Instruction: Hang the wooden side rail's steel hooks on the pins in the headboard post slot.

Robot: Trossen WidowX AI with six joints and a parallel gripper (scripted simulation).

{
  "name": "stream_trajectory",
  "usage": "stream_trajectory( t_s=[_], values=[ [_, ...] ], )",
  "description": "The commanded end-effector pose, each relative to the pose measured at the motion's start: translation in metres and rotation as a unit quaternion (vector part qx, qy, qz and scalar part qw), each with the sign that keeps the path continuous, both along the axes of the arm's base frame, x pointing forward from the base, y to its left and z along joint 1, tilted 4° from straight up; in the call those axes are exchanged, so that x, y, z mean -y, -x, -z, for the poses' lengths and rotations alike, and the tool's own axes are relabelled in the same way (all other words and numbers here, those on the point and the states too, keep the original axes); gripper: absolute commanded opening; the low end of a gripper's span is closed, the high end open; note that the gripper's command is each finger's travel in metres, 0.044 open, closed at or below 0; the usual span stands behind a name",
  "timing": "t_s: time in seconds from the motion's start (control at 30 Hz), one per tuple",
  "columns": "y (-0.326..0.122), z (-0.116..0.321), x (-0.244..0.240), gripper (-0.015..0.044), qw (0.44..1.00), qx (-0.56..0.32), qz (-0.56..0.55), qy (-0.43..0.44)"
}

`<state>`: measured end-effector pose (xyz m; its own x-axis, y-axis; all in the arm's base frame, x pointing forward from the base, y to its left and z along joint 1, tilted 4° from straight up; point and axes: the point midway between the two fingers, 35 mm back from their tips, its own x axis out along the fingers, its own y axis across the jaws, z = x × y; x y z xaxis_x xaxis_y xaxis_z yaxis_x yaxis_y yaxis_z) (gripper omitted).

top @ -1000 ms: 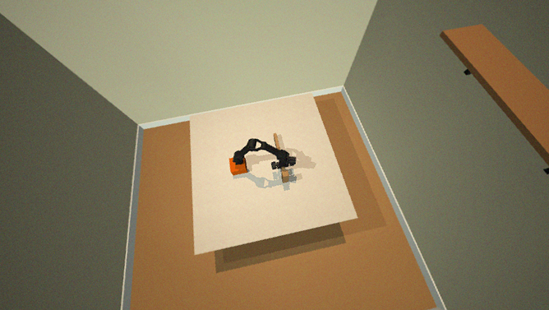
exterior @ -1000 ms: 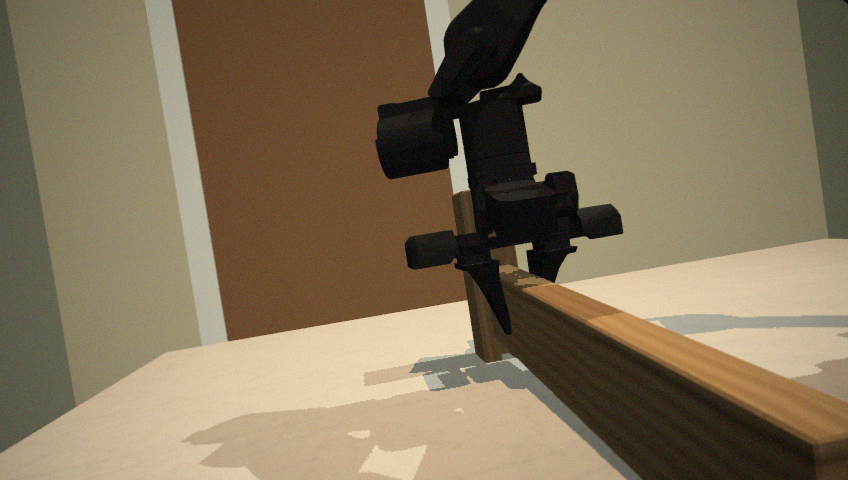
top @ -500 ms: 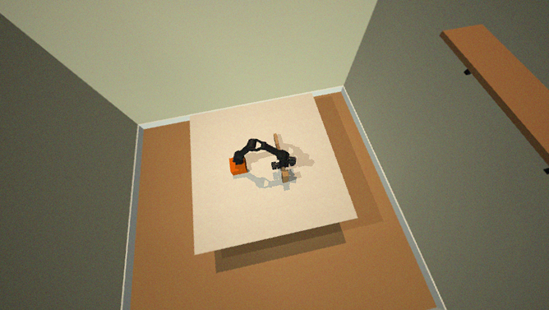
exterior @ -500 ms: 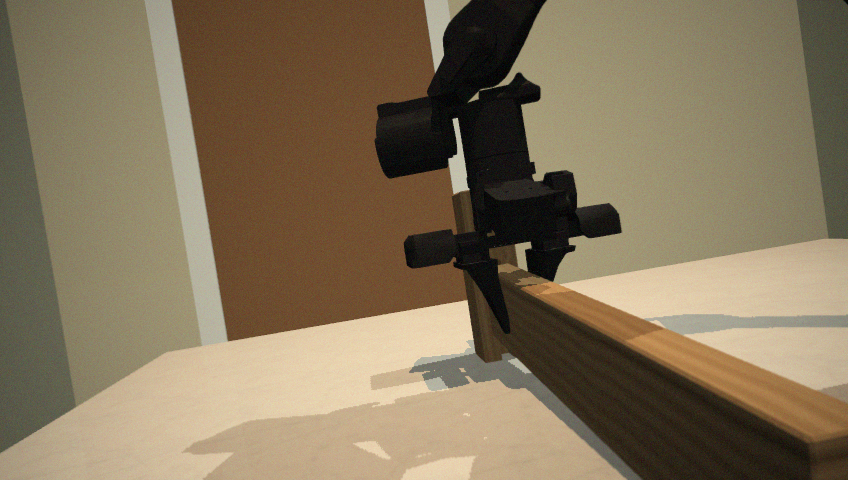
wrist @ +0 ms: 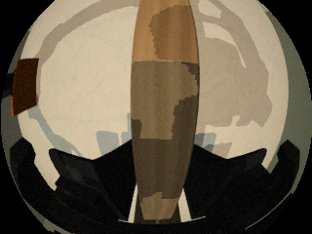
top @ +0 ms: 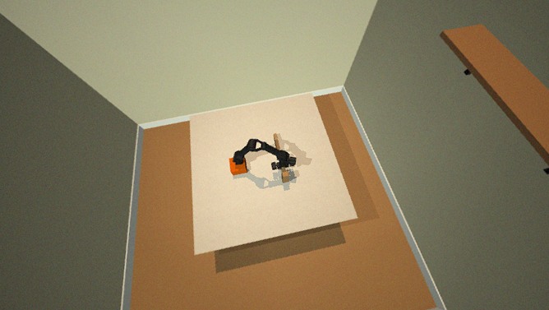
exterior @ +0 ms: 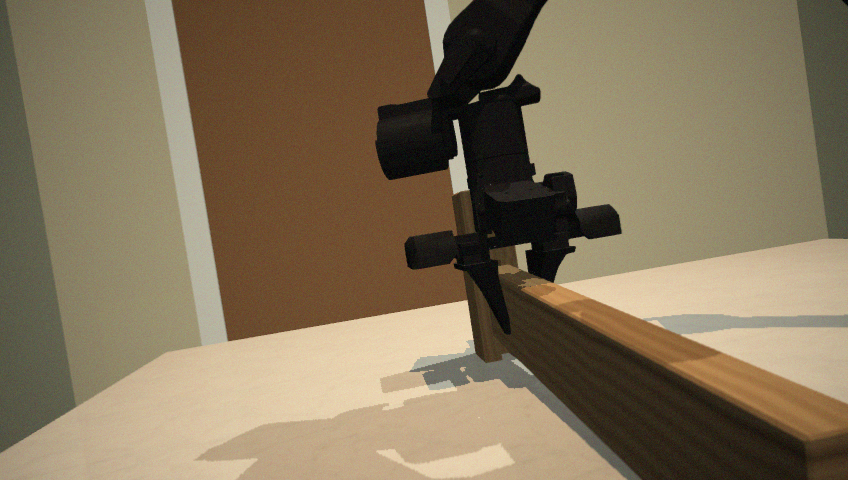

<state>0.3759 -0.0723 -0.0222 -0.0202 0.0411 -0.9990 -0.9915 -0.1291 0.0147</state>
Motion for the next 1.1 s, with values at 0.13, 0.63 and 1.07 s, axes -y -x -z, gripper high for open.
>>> stream_trajectory(
  t_s=[0.13, 0.63, 1.07],
  values=[
    [-0.0021, -0.0012, 0.0017, 0.0000, 1.000, 0.003, -0.002, 0.003],
    [-0.0017, -0.0007, 0.0025, 0.0000, 1.000, 0.003, -0.002, 0.003],
    [-0.0017, 0.0014, 0.0024, 0.0000, 1.000, 0.003, -0.002, 0.003]
  ],
)
